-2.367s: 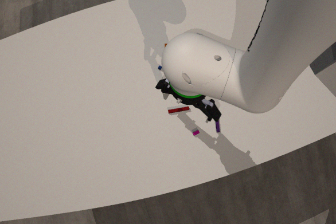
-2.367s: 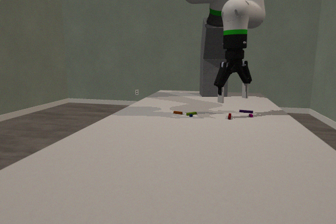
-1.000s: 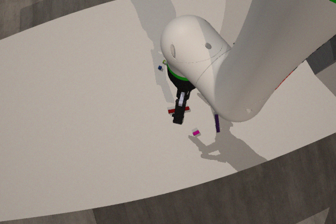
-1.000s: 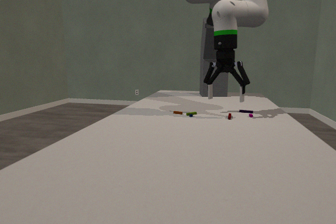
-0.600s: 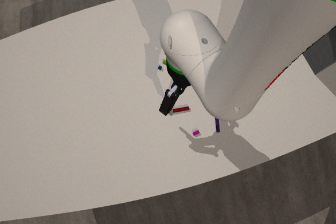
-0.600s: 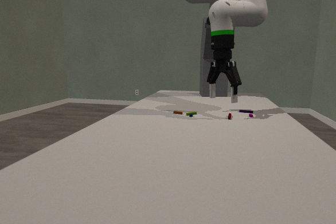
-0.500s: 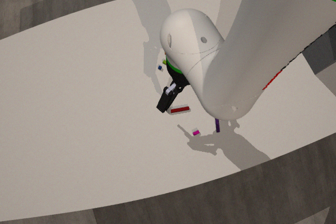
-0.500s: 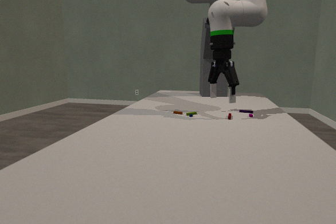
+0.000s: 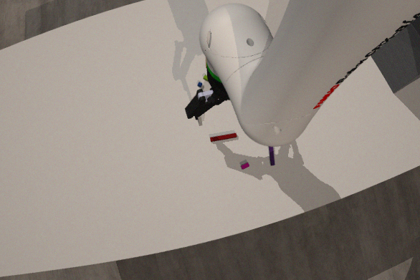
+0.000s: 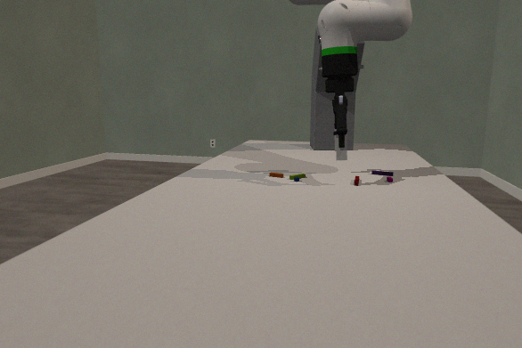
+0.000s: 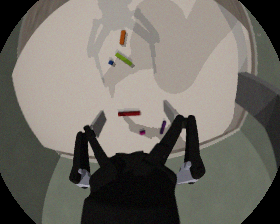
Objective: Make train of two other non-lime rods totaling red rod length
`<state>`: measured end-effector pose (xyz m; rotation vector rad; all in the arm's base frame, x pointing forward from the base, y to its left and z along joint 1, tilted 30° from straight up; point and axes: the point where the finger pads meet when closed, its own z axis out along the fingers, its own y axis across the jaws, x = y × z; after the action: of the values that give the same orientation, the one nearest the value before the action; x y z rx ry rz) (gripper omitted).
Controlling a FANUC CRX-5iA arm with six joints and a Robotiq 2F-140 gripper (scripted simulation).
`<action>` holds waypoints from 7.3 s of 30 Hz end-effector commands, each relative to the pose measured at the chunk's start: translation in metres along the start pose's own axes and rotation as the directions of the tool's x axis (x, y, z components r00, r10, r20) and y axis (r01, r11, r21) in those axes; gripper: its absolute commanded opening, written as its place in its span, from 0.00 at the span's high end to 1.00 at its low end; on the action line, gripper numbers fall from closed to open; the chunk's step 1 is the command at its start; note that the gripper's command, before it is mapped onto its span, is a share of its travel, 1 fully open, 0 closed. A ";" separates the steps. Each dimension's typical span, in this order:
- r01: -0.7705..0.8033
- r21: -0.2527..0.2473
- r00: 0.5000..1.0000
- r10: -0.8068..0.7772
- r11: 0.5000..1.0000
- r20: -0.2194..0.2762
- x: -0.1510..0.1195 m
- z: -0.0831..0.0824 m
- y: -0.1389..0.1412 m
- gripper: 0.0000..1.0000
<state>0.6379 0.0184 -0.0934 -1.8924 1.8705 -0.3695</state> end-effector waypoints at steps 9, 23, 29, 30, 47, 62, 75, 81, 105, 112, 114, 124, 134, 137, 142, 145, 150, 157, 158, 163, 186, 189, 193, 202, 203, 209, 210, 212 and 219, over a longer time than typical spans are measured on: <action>-0.399 0.022 0.916 0.400 0.917 -0.043 0.010 -0.001 0.001 0.00; -0.712 0.037 0.701 0.713 0.701 -0.031 0.020 -0.002 0.001 0.00; -0.733 0.038 0.678 0.734 0.679 -0.030 0.021 -0.002 0.001 0.00; -0.733 0.038 0.678 0.734 0.679 -0.030 0.021 -0.002 0.001 0.00; -0.733 0.038 0.678 0.734 0.679 -0.030 0.021 -0.002 0.001 0.00; -0.733 0.038 0.678 0.734 0.679 -0.030 0.021 -0.002 0.001 0.00; -0.733 0.038 0.678 0.734 0.679 -0.030 0.021 -0.002 0.001 0.00; -0.733 0.038 0.678 0.734 0.679 -0.030 0.021 -0.002 0.001 0.00; -0.733 0.038 0.678 0.734 0.679 -0.030 0.021 -0.002 0.001 0.00; -0.733 0.038 0.678 0.734 0.679 -0.030 0.021 -0.002 0.001 0.00; -0.733 0.038 0.678 0.734 0.679 -0.030 0.021 -0.002 0.001 0.00; -0.728 0.037 0.684 0.729 0.685 -0.031 0.027 -0.003 -0.002 0.00; -0.651 0.033 0.758 0.652 0.759 -0.038 0.115 -0.030 -0.038 0.00; -0.651 0.033 0.758 0.651 0.759 -0.038 0.115 -0.030 -0.039 0.00; -0.651 0.033 0.758 0.651 0.759 -0.038 0.115 -0.030 -0.039 0.85; -0.651 0.033 0.758 0.651 0.759 -0.038 0.115 -0.030 -0.039 0.85; -0.651 0.033 0.758 0.651 0.759 -0.038 0.115 -0.030 -0.039 0.85; -0.651 0.033 0.758 0.651 0.759 -0.038 0.115 -0.030 -0.039 0.85; -0.651 0.033 0.758 0.651 0.759 -0.038 0.115 -0.030 -0.039 0.85; -0.651 0.033 0.758 0.651 0.759 -0.038 0.115 -0.030 -0.039 0.85; -0.650 0.033 0.758 0.651 0.759 -0.038 0.116 -0.024 -0.039 0.85; -0.650 0.033 0.758 0.651 0.759 -0.038 0.116 -0.023 -0.039 0.85; -0.650 0.033 0.758 0.651 0.759 -0.038 0.116 -0.019 -0.039 0.85; -0.650 0.033 0.758 0.651 0.759 -0.038 0.117 -0.005 -0.039 0.85; -0.650 0.033 0.758 0.651 0.759 -0.038 0.117 -0.003 -0.039 0.85; -0.650 0.033 0.758 0.651 0.759 -0.038 0.117 0.003 -0.039 0.85; -0.650 0.033 0.758 0.651 0.759 -0.038 0.117 0.005 -0.039 0.85; -0.650 0.033 0.758 0.651 0.759 -0.038 0.117 0.008 -0.039 0.85; -0.650 0.033 0.758 0.651 0.759 -0.038 0.118 0.016 -0.039 0.85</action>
<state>0.6839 -0.0970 -0.1006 -1.0980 2.3939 -0.1889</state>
